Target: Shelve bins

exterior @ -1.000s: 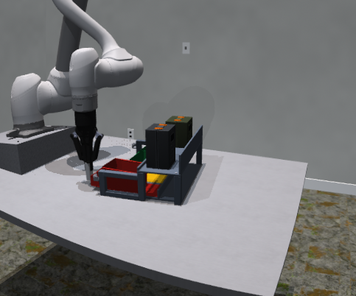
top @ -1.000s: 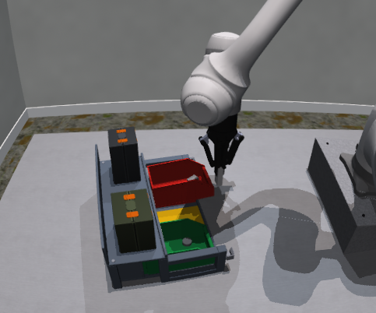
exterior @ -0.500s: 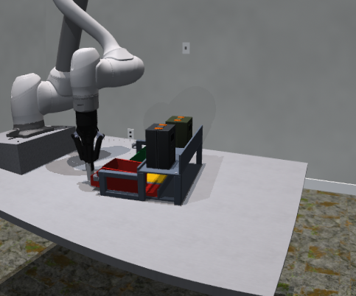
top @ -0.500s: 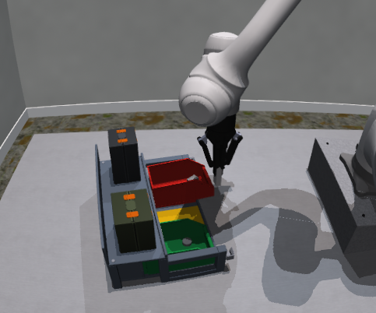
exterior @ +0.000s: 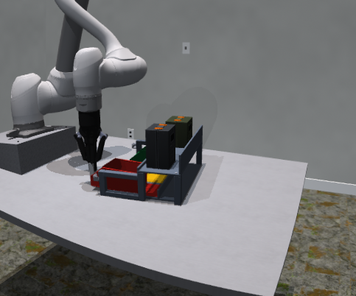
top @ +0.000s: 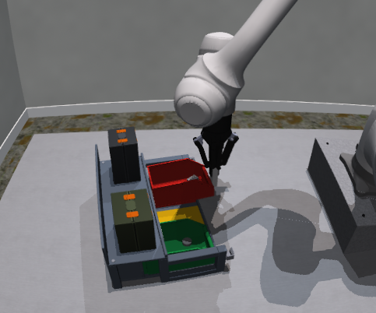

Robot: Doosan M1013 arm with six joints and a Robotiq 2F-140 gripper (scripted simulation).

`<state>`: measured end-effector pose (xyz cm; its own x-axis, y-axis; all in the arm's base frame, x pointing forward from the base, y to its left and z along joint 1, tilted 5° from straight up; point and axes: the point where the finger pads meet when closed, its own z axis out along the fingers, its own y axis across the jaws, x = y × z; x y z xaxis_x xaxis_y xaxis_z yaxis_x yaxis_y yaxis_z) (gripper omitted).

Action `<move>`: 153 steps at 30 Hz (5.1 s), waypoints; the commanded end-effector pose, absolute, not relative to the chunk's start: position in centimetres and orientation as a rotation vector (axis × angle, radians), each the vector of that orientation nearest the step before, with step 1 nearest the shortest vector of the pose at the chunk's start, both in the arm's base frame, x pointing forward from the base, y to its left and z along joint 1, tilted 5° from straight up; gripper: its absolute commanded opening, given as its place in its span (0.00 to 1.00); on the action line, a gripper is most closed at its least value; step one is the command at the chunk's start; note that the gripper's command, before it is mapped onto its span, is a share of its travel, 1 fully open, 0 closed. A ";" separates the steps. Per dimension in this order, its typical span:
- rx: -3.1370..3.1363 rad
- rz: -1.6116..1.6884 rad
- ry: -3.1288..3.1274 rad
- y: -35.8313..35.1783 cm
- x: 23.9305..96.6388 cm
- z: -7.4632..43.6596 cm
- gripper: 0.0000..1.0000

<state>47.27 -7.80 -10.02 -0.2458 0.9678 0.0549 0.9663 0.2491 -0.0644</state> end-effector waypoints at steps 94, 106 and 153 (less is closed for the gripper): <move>-1.876 0.026 -2.416 -7.2 49.7 -10.2 0.10; -1.876 0.026 -2.416 -7.0 50.5 -10.2 0.10; -1.876 0.026 -2.416 -6.3 52.9 -10.4 0.10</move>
<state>52.85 -6.36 -10.40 -0.2458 0.9678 0.0549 0.9663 0.2491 -0.0645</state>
